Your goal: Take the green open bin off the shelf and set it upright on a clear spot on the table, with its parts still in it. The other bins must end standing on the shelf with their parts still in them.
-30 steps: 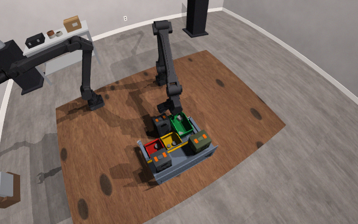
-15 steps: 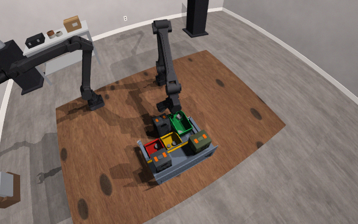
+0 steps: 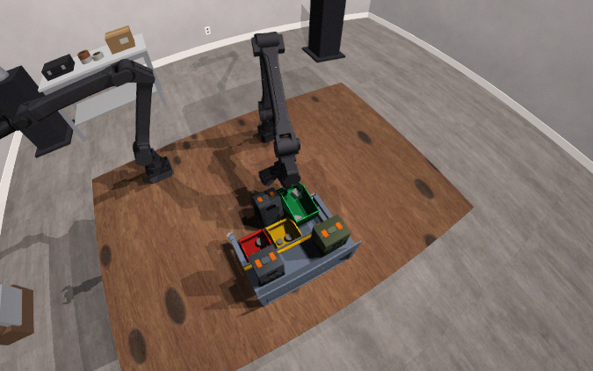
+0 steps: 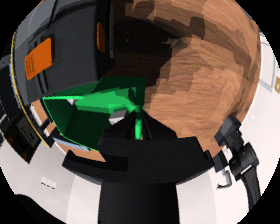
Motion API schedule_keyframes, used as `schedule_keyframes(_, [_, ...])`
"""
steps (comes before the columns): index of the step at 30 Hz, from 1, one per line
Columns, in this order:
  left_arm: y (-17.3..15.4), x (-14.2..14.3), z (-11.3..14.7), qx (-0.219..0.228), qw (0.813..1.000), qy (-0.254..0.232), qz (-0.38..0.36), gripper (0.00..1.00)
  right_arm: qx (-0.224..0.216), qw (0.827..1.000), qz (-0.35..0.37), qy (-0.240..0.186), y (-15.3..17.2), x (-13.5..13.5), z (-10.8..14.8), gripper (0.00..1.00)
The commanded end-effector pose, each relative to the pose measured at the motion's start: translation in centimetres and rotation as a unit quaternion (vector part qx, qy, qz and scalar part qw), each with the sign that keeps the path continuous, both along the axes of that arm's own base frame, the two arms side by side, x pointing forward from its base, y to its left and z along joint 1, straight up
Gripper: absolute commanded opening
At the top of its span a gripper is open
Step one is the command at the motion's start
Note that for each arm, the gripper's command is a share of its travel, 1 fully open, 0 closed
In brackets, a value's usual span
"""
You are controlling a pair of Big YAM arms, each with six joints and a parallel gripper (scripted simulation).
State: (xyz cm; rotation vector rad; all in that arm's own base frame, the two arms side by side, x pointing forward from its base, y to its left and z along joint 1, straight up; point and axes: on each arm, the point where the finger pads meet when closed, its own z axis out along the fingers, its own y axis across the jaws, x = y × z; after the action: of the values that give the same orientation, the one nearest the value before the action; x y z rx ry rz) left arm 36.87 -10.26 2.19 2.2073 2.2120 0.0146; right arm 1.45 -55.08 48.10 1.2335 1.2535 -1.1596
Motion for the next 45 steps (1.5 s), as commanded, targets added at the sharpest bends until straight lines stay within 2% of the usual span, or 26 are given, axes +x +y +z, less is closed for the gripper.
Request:
schedule_keyframes(1, [-0.6, 0.8, 1.3, -0.006, 1.0, -0.023, 0.001, 0.0, -0.026, 1.0, -0.004, 0.004, 0.6, -0.6, 1.9, 1.0])
schedule_keyframes(45, [0.0, -1.3, -0.7, 0.004, 1.0, 0.01, 0.003, 0.0, -0.026, 1.0, -0.004, 0.004, 0.6, -0.6, 1.9, 1.0])
